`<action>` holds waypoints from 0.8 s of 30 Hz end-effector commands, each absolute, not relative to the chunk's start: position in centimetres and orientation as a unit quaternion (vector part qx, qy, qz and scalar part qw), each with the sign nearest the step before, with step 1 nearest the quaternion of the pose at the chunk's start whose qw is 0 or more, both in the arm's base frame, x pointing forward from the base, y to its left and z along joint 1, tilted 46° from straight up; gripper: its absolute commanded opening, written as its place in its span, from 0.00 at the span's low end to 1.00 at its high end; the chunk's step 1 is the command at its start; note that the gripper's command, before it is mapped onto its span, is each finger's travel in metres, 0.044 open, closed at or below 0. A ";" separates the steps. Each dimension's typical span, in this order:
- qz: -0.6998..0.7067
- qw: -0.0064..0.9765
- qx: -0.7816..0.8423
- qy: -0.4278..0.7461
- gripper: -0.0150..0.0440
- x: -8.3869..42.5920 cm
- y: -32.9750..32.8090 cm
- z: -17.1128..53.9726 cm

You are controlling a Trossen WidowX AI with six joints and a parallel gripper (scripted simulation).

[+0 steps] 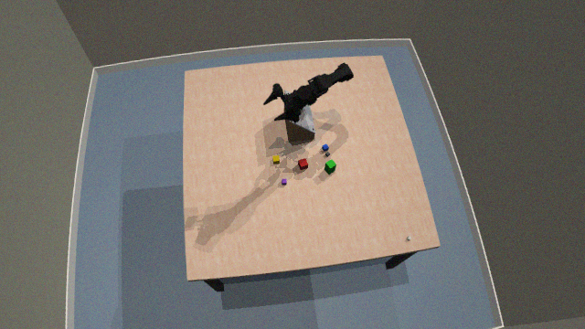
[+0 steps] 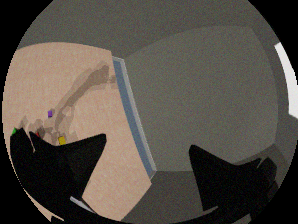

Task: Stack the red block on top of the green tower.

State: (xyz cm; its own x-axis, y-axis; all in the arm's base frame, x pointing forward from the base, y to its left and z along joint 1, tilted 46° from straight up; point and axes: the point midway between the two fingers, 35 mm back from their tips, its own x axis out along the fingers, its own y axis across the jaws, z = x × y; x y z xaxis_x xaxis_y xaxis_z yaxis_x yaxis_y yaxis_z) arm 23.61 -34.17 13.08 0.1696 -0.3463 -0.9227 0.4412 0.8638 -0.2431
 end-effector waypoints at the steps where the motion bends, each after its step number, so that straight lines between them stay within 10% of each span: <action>1: -0.145 0.779 0.057 0.608 1.00 26.9 -29.3 9.2; 24: 0.328 0.689 0.209 0.611 1.00 30.7 -1.4 -0.7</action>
